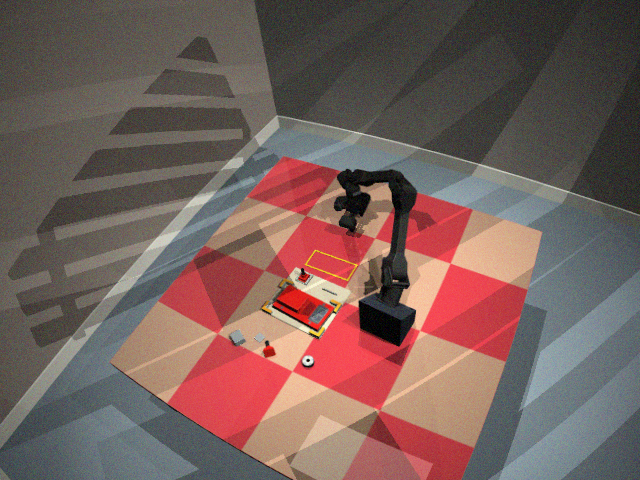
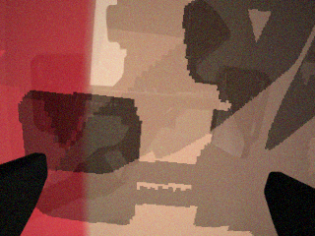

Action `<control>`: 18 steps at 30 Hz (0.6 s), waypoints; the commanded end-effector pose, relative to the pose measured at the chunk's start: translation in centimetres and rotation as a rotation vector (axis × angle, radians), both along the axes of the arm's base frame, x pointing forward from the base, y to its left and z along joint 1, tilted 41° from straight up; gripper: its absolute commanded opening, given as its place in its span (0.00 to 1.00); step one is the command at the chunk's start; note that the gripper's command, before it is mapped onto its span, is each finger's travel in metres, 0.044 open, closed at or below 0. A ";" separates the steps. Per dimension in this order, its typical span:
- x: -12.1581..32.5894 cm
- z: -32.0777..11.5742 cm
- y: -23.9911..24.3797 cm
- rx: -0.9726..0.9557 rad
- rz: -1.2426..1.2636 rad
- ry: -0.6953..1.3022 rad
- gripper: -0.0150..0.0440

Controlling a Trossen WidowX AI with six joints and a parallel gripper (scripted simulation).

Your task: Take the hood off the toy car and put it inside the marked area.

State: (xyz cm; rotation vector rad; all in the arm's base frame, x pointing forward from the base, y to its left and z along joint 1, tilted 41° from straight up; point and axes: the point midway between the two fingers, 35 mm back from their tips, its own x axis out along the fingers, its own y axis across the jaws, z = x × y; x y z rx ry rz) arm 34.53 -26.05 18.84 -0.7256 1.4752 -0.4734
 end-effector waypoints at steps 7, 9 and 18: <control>4.5 -6.1 9.1 0.101 0.000 -0.028 1.00; 5.0 -7.3 11.2 0.116 -0.004 -0.031 1.00; 5.7 -12.5 20.7 0.178 -0.012 -0.021 1.00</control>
